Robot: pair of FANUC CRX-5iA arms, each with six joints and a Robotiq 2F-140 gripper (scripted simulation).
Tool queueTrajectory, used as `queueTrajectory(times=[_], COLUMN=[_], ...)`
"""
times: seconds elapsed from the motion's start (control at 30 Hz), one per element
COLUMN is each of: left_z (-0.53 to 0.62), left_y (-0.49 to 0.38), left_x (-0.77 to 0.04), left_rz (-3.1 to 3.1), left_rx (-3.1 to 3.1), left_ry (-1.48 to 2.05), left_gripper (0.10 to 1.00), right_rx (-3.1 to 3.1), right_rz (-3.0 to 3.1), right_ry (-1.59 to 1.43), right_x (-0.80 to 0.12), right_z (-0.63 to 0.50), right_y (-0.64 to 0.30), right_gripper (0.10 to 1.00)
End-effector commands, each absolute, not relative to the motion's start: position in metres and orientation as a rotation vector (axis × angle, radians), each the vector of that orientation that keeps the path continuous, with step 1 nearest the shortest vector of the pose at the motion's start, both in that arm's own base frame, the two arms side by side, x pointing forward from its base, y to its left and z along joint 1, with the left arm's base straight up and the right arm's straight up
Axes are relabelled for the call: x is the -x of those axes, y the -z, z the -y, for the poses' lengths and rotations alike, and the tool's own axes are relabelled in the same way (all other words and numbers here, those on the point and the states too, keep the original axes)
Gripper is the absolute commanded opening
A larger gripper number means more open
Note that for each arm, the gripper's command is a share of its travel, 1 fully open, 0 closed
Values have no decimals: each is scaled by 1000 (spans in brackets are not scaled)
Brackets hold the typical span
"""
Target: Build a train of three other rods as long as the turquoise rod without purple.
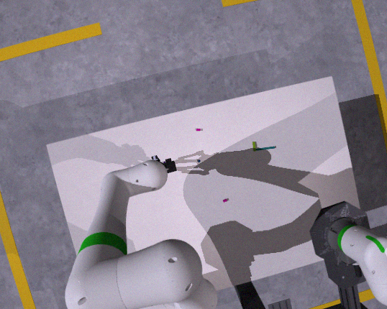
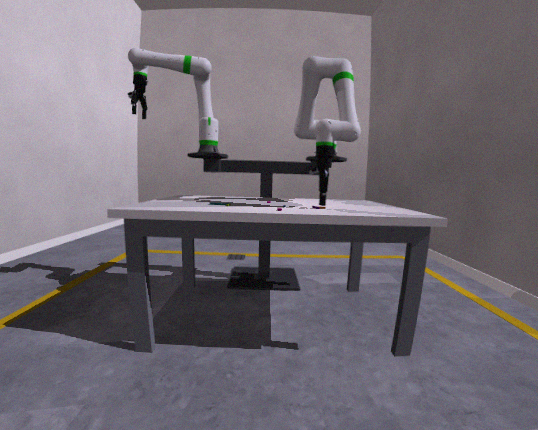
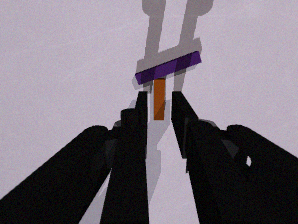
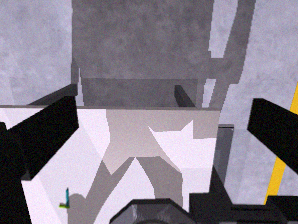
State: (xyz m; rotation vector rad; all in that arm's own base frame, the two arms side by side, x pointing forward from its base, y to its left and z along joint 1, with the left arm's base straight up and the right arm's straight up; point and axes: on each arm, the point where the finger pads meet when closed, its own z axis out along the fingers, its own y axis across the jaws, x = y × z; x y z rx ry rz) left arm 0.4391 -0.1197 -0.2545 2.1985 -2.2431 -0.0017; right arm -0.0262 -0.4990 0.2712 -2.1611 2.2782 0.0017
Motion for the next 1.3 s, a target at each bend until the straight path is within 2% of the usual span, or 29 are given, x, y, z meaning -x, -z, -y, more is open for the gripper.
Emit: queueTrajectory(times=[0.0, 1.27], left_z=[120, 120], left_y=[254, 268], left_x=[-440, -440], left_rz=[2243, 2243], left_rx=[-2199, -2199], left_ry=[0, 0], left_gripper=[231, 231], right_rx=[2162, 2162], right_rz=[-2279, -2279], right_ry=[0, 0], right_x=[26, 26], right_z=[499, 499], right_y=[-272, -272], right_gripper=[1000, 1000])
